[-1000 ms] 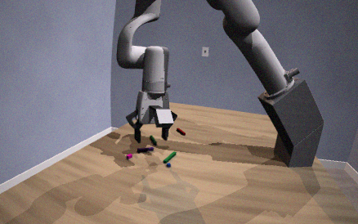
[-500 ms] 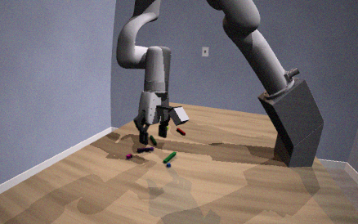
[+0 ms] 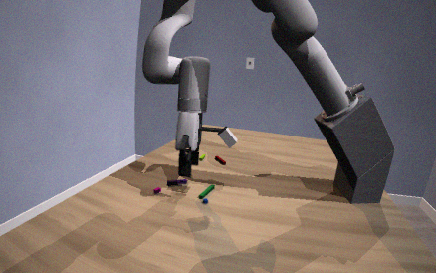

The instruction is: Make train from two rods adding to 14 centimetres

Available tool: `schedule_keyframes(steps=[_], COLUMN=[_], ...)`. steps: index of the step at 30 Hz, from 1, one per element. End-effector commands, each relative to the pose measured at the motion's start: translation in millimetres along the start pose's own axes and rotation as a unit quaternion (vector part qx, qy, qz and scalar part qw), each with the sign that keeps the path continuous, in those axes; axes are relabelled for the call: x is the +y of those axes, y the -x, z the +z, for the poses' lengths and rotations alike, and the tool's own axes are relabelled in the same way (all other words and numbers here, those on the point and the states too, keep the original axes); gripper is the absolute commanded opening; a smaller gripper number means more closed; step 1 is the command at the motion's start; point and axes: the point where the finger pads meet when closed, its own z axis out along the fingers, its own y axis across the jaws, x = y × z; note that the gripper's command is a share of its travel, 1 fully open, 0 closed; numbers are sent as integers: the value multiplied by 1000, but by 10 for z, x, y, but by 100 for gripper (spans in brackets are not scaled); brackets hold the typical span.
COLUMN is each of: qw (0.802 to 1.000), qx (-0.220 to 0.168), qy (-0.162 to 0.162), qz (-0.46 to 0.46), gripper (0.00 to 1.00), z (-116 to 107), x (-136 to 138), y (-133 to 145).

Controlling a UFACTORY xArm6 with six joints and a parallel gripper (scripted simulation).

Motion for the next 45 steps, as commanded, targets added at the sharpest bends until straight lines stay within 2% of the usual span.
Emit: schedule_keyframes(steps=[1, 8, 15, 17, 18, 25, 32, 34, 37, 41, 45], qw=[997, 983, 956, 956, 943, 903, 850, 850, 814, 782, 766], qx=[5, 7, 9, 9, 10, 12, 14, 14, 15, 16, 16], qy=[-20, -19, -19, -19, -18, -17, -16, -16, -16, -15, -15], qz=[-81, -184, -292, -292, -331, -430, -526, -526, -581, -623, -642], gripper=[100, 100, 100, 100, 100, 100, 100, 100, 100, 100, 100], z=[-6, -9, -12, -12, -12, -15, -18, -18, -19, -20, -21], x=[-12, -33, -56, -56, -65, -89, -115, -115, -131, -144, -150], y=[-8, -27, -46, -46, -53, -69, -84, -84, -92, -98, -101])
